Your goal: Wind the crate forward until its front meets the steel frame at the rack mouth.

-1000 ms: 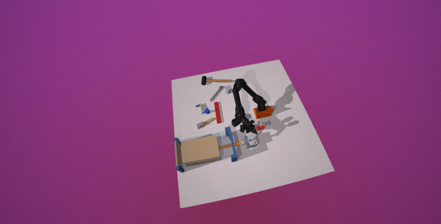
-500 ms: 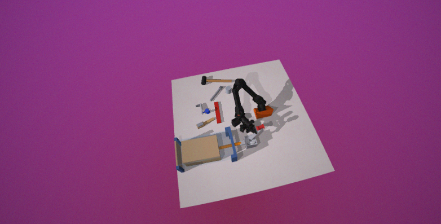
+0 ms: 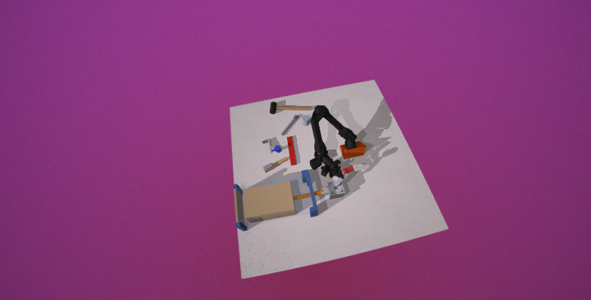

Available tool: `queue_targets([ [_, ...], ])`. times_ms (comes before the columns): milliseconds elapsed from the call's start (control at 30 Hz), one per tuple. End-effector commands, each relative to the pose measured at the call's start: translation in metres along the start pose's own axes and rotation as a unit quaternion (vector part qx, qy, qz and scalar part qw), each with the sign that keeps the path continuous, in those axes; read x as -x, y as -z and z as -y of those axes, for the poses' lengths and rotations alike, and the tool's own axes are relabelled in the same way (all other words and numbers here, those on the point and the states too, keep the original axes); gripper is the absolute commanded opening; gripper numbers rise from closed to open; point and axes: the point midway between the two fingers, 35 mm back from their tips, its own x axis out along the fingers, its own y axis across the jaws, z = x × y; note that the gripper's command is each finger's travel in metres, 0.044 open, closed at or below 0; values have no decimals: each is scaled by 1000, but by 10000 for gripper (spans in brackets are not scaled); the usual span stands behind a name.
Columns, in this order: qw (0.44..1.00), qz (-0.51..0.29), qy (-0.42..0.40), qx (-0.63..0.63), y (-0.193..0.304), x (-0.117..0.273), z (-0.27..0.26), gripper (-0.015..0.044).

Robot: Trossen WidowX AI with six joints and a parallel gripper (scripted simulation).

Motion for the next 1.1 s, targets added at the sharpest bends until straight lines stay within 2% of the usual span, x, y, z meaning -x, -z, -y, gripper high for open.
queue_targets([
  [0, 1000, 0, -3, 2, -1, 0, 1, 0],
  [1067, 1000, -1, -1, 2, -2, -3, 9, 0],
])
